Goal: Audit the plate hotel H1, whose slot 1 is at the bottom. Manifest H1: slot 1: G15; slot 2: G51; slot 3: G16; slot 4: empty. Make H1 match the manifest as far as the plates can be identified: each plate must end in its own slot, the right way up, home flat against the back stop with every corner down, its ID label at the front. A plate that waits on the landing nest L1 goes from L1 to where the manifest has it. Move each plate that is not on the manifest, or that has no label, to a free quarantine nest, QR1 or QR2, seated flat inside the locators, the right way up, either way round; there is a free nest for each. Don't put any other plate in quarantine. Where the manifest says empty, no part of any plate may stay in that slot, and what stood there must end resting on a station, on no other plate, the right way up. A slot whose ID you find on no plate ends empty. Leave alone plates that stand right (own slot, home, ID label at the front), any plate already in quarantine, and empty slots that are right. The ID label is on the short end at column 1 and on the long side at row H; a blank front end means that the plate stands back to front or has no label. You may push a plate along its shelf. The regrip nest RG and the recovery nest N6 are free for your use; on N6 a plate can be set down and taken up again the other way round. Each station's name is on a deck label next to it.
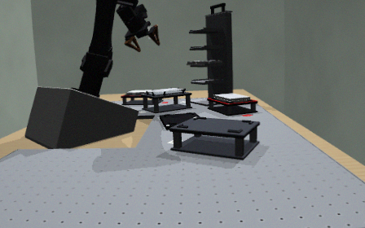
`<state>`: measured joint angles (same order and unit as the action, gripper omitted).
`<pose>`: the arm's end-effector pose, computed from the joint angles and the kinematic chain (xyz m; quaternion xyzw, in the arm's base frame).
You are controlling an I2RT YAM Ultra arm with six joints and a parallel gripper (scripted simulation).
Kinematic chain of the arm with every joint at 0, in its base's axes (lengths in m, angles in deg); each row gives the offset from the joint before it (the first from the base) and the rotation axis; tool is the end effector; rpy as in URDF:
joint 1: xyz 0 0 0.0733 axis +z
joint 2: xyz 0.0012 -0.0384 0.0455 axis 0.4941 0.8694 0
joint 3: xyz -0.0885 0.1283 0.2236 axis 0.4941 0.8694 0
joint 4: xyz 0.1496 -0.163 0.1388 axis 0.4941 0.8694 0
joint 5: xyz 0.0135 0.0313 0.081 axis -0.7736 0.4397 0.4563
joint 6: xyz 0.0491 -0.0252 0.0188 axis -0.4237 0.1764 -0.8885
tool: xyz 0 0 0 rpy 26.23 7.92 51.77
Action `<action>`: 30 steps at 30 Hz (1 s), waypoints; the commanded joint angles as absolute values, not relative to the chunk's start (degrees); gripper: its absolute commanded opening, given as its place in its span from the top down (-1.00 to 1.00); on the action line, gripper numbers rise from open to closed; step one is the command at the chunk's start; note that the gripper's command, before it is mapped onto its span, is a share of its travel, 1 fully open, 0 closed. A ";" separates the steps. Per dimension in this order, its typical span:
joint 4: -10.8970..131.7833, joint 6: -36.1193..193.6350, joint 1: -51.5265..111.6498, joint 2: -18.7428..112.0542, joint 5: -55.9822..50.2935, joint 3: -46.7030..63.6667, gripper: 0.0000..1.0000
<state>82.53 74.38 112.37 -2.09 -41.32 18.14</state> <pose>0.0493 0.1915 0.3518 -0.4161 0.7460 0.0866 0.5127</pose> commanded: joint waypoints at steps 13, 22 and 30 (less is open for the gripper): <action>96.10 87.17 109.38 12.67 -29.72 -1.11 -1.00; 105.58 93.69 108.44 23.05 -25.36 -15.11 -1.00; 114.47 100.14 107.12 29.54 -21.90 -25.28 -1.00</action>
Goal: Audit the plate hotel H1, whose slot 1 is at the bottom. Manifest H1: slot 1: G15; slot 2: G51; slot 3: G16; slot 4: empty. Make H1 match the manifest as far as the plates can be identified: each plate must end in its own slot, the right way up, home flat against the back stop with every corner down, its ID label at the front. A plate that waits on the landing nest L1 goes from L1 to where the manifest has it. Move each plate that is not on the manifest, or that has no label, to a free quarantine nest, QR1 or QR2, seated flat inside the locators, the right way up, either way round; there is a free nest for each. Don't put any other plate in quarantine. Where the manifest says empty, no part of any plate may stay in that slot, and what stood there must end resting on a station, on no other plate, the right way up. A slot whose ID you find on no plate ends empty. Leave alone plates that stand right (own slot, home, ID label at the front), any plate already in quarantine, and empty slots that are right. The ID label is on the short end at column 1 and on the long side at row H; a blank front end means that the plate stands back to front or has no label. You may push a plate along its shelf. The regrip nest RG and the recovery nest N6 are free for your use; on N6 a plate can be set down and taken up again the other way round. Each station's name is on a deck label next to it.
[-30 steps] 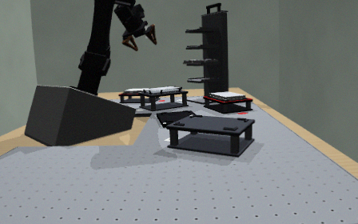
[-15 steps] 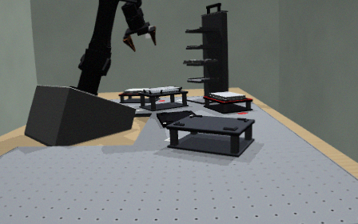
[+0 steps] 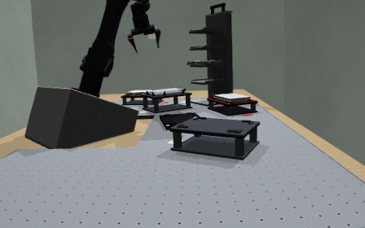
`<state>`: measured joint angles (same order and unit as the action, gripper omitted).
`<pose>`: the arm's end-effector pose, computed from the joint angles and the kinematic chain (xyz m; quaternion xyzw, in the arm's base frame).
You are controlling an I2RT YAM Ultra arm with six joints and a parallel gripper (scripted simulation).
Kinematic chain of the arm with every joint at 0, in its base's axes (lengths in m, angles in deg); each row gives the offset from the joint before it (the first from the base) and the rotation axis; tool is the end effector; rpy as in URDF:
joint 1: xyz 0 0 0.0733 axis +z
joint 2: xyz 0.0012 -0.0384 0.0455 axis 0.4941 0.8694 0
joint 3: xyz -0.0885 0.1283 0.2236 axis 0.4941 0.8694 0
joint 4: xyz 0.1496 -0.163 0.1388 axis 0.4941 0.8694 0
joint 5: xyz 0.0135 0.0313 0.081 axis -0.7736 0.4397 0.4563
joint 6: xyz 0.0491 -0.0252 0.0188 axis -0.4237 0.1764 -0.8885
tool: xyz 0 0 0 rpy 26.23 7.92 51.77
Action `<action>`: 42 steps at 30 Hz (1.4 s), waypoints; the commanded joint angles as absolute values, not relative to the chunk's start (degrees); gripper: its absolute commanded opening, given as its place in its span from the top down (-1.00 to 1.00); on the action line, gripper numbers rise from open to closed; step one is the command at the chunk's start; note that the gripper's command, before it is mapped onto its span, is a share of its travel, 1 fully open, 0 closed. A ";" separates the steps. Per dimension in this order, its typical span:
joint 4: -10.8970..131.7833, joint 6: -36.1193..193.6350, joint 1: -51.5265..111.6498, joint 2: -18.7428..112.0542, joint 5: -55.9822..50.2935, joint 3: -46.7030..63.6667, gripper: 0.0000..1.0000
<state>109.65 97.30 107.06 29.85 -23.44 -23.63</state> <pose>0.0782 0.2898 0.4100 -0.6565 0.6661 0.0085 0.3538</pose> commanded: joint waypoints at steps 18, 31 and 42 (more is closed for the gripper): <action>133.16 114.20 104.94 43.81 -17.26 -48.30 -1.00; 132.91 114.01 104.72 46.65 -17.61 -50.41 -1.00; 133.17 114.60 104.72 46.98 -17.61 -51.03 -1.00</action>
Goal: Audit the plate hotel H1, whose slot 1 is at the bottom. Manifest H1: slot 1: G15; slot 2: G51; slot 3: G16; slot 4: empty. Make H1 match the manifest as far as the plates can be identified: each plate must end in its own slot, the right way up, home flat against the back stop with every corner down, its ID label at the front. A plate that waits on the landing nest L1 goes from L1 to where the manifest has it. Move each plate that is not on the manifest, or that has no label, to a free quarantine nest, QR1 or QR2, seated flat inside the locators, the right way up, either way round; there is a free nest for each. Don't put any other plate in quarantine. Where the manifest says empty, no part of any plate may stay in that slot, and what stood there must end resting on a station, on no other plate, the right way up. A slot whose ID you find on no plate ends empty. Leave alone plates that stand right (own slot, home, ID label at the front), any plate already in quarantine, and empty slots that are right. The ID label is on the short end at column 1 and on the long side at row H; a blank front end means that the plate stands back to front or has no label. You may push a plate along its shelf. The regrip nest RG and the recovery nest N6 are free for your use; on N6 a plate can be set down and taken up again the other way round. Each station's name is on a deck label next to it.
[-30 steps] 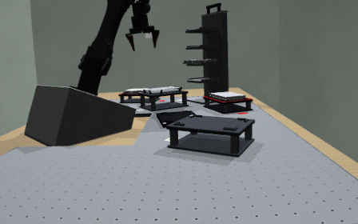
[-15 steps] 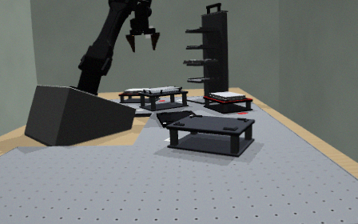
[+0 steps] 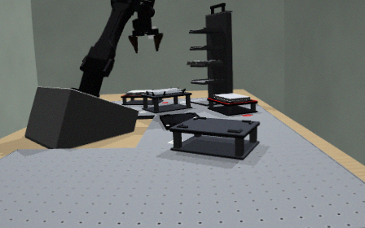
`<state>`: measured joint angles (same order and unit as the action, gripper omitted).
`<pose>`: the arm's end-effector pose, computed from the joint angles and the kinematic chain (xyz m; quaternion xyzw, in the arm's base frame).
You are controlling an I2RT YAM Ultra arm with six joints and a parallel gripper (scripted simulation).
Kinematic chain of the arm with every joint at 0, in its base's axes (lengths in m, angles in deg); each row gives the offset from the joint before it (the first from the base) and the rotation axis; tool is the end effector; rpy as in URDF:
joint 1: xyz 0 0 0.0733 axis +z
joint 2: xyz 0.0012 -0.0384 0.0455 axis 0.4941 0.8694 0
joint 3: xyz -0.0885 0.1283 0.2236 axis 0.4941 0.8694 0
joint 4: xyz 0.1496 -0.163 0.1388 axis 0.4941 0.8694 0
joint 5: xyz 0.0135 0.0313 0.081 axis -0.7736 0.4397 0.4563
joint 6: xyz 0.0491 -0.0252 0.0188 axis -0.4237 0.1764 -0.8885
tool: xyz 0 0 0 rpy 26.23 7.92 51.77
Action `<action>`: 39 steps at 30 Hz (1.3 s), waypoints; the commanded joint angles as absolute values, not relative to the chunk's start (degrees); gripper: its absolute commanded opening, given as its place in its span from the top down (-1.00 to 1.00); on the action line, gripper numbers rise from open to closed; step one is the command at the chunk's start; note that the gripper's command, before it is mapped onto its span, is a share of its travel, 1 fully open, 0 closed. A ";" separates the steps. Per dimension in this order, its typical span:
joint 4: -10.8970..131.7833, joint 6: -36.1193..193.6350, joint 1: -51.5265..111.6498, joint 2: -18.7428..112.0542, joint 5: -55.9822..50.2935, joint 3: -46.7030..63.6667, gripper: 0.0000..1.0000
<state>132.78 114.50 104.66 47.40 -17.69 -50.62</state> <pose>0.0957 0.3220 0.4218 -0.7853 0.5727 -0.0489 0.2301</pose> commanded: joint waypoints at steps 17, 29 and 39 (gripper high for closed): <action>126.45 119.01 102.67 43.94 -16.14 -37.39 -1.00; 118.47 120.25 101.40 43.39 -15.72 -29.13 -1.00; 117.19 120.45 101.19 43.41 -15.65 -27.91 -1.00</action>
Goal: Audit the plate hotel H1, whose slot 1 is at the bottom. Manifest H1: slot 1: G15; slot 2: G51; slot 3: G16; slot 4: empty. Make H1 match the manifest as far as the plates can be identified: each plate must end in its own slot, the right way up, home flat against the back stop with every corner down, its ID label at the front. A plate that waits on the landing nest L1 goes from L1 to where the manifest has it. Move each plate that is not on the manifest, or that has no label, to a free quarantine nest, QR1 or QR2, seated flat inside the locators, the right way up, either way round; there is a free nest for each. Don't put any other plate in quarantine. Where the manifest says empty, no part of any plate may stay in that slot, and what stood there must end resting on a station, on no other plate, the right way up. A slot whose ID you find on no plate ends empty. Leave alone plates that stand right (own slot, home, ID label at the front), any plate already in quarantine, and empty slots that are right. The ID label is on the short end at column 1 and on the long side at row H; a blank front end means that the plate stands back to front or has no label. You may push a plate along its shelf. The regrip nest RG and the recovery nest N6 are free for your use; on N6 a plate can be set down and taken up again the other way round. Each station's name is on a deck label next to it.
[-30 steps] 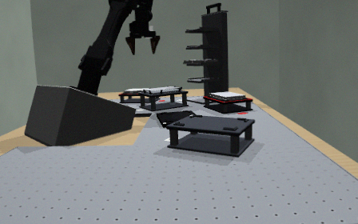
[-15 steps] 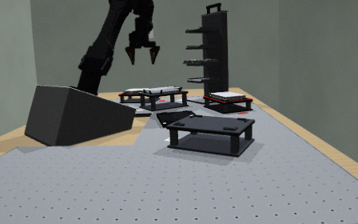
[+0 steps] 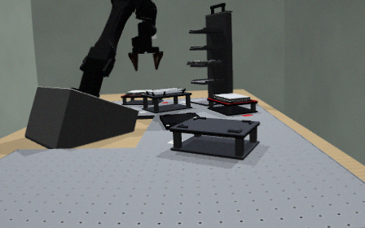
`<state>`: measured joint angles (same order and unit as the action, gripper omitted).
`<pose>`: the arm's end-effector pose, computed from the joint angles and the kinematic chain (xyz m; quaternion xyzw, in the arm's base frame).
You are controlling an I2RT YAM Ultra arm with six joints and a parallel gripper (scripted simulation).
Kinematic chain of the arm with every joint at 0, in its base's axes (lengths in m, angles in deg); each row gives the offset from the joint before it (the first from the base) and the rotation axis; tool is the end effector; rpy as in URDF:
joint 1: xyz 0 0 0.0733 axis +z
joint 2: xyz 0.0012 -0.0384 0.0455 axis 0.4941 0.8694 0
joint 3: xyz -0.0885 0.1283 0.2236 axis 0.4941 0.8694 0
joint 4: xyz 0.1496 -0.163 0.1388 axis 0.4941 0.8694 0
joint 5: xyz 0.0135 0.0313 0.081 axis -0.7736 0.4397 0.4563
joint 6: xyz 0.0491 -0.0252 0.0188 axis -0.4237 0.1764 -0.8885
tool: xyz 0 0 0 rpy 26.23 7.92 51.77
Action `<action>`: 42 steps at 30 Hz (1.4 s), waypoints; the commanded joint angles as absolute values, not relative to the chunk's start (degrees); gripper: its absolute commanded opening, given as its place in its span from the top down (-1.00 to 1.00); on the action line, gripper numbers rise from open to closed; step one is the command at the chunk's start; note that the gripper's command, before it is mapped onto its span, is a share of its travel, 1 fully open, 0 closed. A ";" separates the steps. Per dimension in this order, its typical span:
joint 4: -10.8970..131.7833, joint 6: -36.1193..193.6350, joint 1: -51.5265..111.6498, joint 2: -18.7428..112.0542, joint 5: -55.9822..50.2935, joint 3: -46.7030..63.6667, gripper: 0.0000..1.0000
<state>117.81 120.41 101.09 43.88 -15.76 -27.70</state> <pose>0.1189 0.3299 0.3464 -0.8084 0.5552 -0.0623 0.1852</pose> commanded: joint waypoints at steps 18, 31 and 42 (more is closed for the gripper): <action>117.20 120.44 101.19 43.41 -15.65 -27.92 -1.00; 114.24 120.91 100.71 43.59 -15.49 -25.25 -1.00; 110.98 121.42 100.19 43.97 -15.31 -22.48 -1.00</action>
<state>112.34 121.32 100.11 44.31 -15.48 -22.65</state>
